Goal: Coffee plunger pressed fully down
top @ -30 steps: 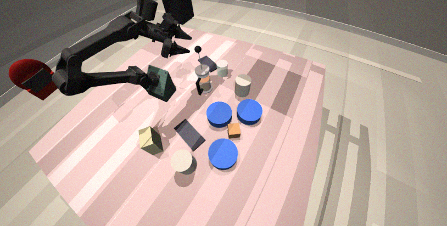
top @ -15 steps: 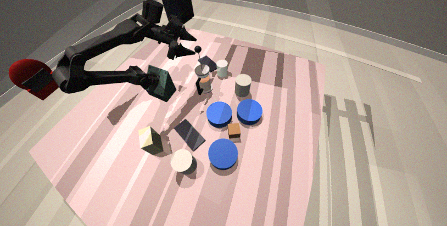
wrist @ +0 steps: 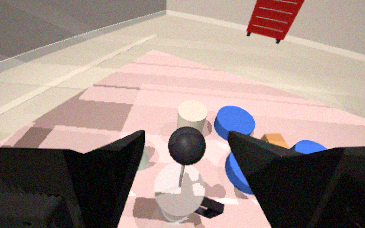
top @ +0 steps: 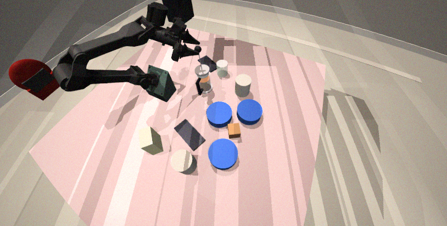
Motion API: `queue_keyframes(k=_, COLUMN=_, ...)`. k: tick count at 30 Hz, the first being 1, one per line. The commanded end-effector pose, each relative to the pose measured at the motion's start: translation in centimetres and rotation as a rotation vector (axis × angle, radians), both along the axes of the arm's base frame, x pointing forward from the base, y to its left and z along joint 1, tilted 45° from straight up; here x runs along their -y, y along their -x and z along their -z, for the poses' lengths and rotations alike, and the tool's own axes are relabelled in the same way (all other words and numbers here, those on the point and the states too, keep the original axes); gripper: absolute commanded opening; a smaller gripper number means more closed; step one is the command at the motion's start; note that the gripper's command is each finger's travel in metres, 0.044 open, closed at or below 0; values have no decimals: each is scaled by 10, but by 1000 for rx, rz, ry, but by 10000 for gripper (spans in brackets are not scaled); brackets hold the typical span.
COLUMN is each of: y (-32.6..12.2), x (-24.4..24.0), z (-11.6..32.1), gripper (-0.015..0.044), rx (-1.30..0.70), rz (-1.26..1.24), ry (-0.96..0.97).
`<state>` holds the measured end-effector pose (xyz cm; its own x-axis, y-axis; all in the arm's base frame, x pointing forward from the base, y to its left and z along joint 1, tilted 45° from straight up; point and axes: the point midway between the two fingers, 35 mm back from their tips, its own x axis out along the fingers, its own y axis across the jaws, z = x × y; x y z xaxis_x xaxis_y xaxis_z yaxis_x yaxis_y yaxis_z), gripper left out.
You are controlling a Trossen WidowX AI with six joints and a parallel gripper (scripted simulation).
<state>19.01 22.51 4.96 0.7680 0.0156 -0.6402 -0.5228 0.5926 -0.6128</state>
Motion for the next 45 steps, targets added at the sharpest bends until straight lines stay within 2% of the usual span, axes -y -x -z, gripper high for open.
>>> queue_keyframes(k=1, y=0, x=1, z=2, gripper=256, rx=-4, rz=-3, ry=6)
queue_keyframes(k=5, y=0, x=1, z=2, gripper=151, rx=-4, rz=-3, ry=6)
queue_keyframes(k=9, y=0, x=1, z=2, gripper=125, rx=-4, rz=-3, ry=6)
queue_keyframes(k=45, y=-8, x=26, z=39, gripper=125, rx=-7, rz=-3, ry=6)
